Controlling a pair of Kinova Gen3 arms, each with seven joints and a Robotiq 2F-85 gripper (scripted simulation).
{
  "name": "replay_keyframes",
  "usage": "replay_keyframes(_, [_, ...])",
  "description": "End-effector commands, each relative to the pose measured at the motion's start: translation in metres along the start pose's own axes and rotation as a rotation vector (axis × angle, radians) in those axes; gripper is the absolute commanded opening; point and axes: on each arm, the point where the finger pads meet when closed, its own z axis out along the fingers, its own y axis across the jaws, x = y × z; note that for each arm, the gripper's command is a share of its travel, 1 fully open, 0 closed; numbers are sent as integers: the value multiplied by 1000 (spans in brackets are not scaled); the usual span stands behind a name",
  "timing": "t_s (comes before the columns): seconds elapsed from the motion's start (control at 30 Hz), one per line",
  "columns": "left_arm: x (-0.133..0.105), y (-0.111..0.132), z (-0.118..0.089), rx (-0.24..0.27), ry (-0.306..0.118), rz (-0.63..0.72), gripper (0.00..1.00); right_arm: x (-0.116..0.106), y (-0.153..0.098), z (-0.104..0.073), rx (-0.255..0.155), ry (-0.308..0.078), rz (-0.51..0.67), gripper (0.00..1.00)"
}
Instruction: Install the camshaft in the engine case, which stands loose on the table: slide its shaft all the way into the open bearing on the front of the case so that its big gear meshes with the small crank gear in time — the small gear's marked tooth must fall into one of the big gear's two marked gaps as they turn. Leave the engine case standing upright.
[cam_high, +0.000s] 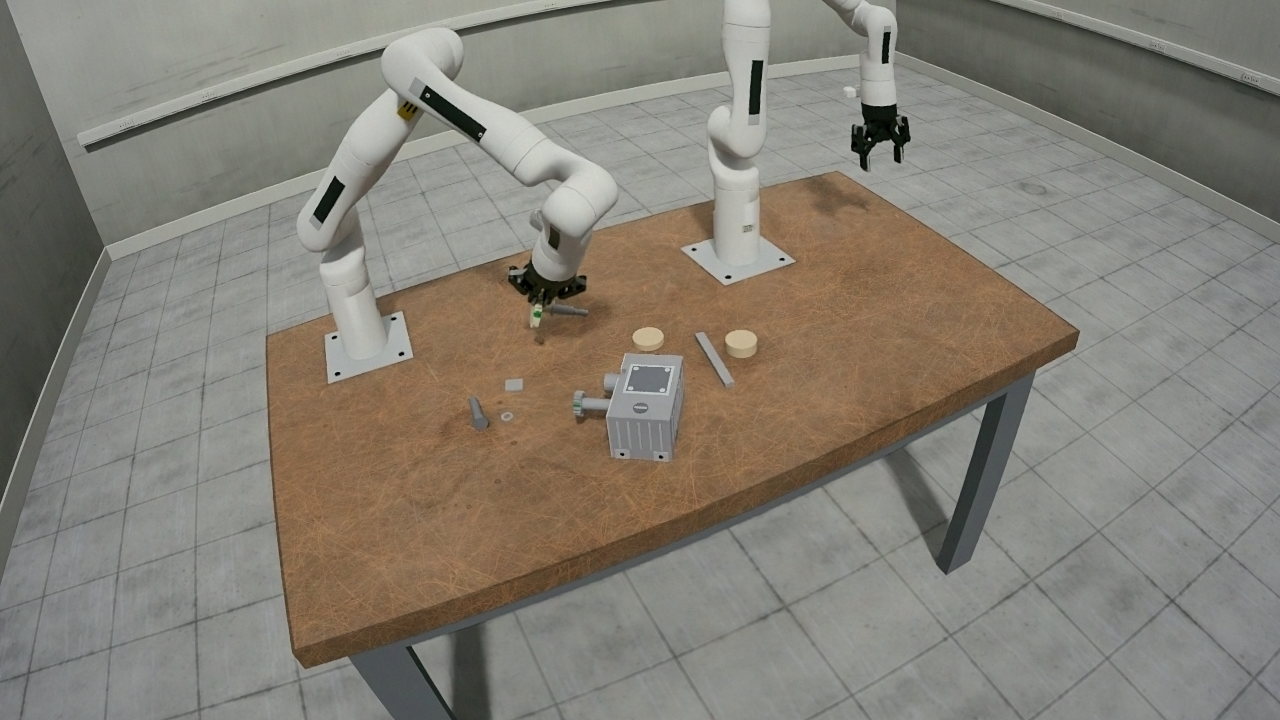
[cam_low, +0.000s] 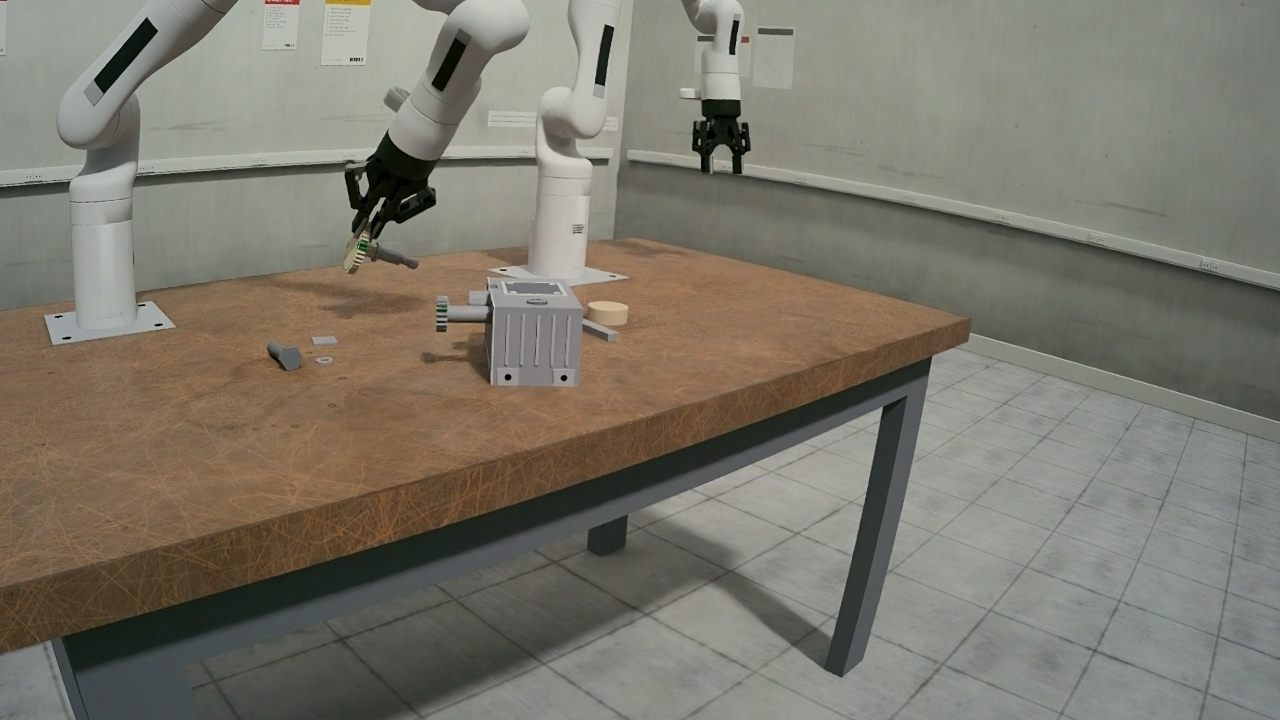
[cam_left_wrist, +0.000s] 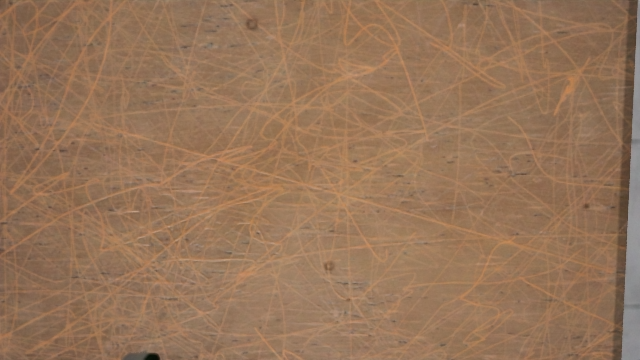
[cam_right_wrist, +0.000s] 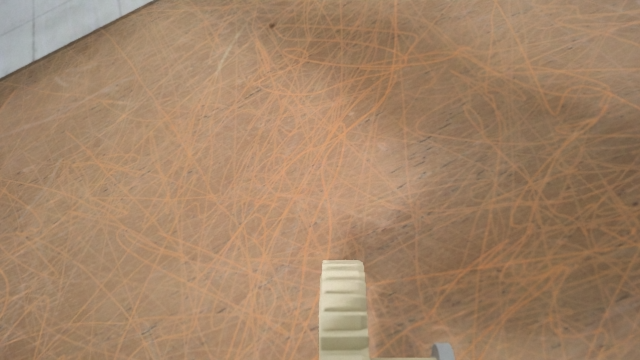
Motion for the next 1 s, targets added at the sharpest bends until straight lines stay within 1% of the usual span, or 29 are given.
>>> replay_keyframes(0.0, [0, 0, 0, -1, 0, 0, 1000, 2, -2, -3, 5, -2, 5, 170])
replay_keyframes(0.13, [0, 0, 0, -1, 0, 0, 1000, 2, -2, -3, 5, -3, 6, 170])
replay_keyframes(0.23, [0, 0, 0, -1, 0, 0, 1000, 2, -4, -3, 4, -13, 18, 170])
replay_keyframes(0.3, [0, 0, 0, -1, 0, 0, 1000, 2, -4, -3, 4, -13, 18, 170])
replay_keyframes(0.33, [0, 0, 0, -1, 0, 0, 1000, -2, -2, -3, -5, -31, 12, 170])
replay_keyframes(0.43, [0, 0, 0, -1, 0, 0, 1000, -7, -4, -6, -13, -81, 40, 170])
replay_keyframes(0.53, [0, 0, 0, -1, 0, 0, 1000, -12, -5, -12, -37, -149, 60, 170])
replay_keyframes(0.6, [0, 0, 0, -1, 0, 0, 1000, -17, -6, -16, -55, -210, 79, 170])
replay_keyframes(0.67, [0, 0, 0, -1, 0, 0, 1000, -22, -6, -22, -79, -281, 100, 170])
replay_keyframes(0.8, [0, 0, 0, -1, 0, 0, 1000, -34, -9, -34, -132, -450, 151, 170])
replay_keyframes(0.87, [0, 0, 0, -1, 0, 0, 1000, -34, -9, -34, -132, -450, 151, 170])
replay_keyframes(0.97, [0, 0, 0, -1, 0, 0, 1000, -43, -10, -43, -173, -574, 188, 170])
